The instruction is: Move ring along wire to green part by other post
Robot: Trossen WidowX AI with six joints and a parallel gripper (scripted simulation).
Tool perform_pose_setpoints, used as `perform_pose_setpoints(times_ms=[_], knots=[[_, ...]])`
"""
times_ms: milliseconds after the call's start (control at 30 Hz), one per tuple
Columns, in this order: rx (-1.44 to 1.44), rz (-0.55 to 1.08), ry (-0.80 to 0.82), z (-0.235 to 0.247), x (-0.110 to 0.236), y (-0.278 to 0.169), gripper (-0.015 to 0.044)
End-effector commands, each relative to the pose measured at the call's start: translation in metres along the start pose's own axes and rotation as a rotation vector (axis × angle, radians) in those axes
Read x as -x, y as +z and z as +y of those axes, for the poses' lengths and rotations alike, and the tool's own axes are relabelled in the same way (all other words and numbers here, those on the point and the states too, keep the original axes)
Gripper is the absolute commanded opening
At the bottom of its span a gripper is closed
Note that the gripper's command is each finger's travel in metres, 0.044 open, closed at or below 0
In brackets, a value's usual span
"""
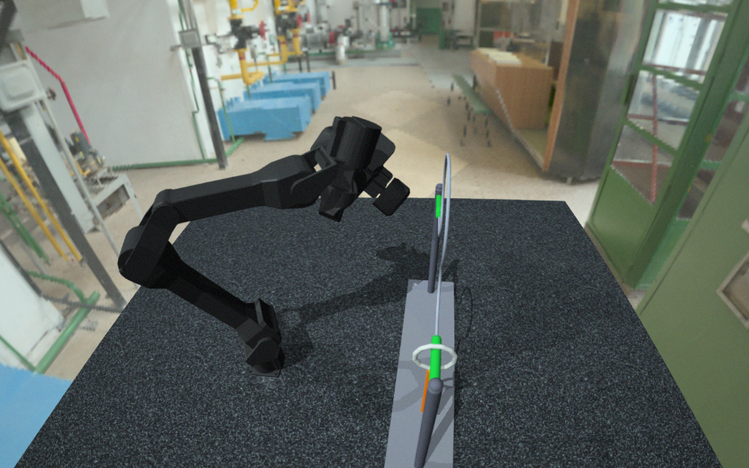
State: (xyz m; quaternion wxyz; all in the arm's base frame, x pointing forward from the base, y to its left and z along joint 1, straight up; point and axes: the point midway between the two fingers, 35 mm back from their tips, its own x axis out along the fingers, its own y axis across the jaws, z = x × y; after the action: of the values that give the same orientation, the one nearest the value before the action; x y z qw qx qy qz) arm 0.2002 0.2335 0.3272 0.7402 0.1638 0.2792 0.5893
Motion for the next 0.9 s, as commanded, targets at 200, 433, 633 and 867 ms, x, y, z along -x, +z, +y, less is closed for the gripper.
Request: perform_pose_setpoints(times_ms=[200,433,633,867], knots=[[0.02,-0.141,-0.214,-0.086,0.044,-0.008,0.016],[0.057,-0.233,-0.376,-0.137,0.086,-0.021,0.016],[0.086,-0.302,-0.524,-0.173,0.126,-0.039,0.016],[0.115,-0.37,-0.703,-0.203,0.175,-0.069,0.016]])
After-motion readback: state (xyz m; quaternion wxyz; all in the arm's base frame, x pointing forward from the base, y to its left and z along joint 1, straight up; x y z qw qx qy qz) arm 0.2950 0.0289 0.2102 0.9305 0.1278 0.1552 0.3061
